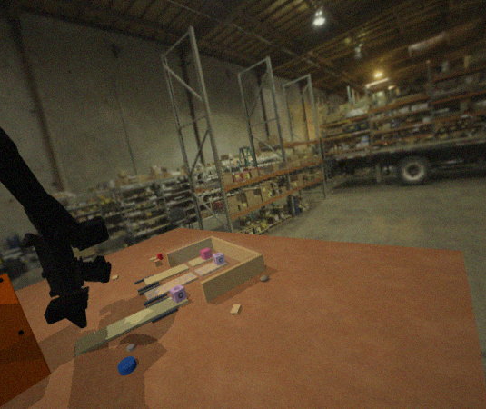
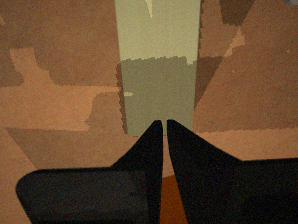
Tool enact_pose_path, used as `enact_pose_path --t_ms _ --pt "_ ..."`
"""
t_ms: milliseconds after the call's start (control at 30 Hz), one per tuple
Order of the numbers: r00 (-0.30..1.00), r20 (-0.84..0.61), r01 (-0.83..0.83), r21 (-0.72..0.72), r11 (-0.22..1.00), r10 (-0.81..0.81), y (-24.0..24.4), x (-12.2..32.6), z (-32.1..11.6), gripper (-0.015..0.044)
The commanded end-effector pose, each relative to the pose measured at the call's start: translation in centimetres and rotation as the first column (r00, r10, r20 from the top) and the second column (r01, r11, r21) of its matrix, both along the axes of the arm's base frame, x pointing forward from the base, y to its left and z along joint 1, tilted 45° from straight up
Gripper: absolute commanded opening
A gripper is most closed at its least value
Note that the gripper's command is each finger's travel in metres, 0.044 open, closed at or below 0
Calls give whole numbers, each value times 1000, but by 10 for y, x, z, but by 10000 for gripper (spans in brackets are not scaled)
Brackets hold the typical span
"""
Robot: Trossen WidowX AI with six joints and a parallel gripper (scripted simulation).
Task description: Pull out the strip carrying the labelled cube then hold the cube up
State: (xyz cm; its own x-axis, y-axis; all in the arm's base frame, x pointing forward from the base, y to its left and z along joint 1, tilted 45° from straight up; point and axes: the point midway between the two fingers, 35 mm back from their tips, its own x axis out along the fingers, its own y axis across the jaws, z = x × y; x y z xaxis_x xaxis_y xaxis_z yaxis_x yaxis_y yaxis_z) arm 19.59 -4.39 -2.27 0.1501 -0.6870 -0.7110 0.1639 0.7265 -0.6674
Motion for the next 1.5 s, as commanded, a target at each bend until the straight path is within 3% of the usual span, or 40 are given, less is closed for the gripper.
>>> enact_pose_path --t_ms 0,100,467,1467 --pt "998 -41 -37 -5 999 37 1 7 4 79" --pt "990 -99 -98 -14 995 96 0 22 9 157" --pt "991 -97 -98 -14 995 96 2 64 24 440" --pt "991 -90 -98 -14 995 96 8 180 62 440"
